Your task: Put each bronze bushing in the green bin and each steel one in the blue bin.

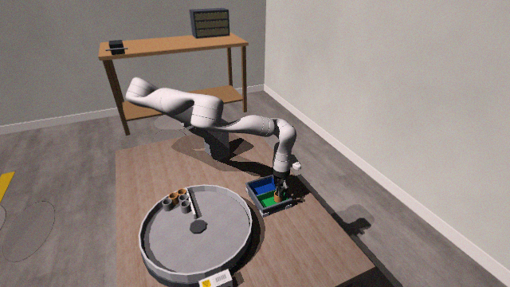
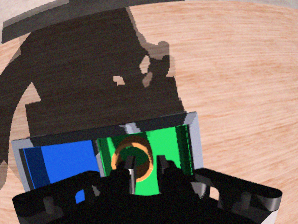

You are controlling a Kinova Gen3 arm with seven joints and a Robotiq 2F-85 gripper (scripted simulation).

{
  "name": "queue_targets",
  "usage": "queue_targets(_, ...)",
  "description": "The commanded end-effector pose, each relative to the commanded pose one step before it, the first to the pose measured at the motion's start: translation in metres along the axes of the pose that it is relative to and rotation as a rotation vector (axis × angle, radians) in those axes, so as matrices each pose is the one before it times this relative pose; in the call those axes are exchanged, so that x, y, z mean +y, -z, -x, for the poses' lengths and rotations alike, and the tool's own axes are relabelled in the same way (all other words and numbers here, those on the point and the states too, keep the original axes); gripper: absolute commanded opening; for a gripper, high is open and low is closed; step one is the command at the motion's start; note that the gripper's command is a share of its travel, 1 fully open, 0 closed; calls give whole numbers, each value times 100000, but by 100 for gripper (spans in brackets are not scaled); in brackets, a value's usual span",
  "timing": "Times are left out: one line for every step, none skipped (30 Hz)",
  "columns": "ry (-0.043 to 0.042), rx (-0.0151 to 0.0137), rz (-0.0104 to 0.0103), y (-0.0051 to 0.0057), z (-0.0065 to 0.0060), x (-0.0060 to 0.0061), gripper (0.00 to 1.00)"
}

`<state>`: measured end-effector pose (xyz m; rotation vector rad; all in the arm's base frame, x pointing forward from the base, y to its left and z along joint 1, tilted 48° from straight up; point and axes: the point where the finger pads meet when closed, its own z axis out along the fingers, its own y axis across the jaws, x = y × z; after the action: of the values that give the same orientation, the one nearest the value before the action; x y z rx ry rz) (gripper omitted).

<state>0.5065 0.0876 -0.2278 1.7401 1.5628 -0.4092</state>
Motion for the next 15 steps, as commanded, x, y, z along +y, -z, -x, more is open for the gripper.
queue_targets(-28, 265, 263, 242, -91, 122, 19)
queue_targets(0, 0, 0, 0, 0, 0, 19)
queue_targets(0, 0, 0, 0, 0, 0, 19)
queue_targets(0, 0, 0, 0, 0, 0, 19)
queue_targets(0, 0, 0, 0, 0, 0, 19)
queue_targets(0, 0, 0, 0, 0, 0, 19)
queue_targets(7, -10, -16, 1000, 1, -12, 19)
queue_targets(-1, 1, 2, 1013, 0, 0, 19)
queue_targets(-1, 1, 2, 1013, 0, 0, 19)
queue_targets(-1, 1, 2, 1013, 0, 0, 19)
queue_targets(-1, 1, 2, 1013, 0, 0, 19)
queue_targets(0, 0, 0, 0, 0, 0, 19)
queue_targets(0, 0, 0, 0, 0, 0, 19)
queue_targets(0, 0, 0, 0, 0, 0, 19)
queue_targets(-1, 1, 2, 1013, 0, 0, 19)
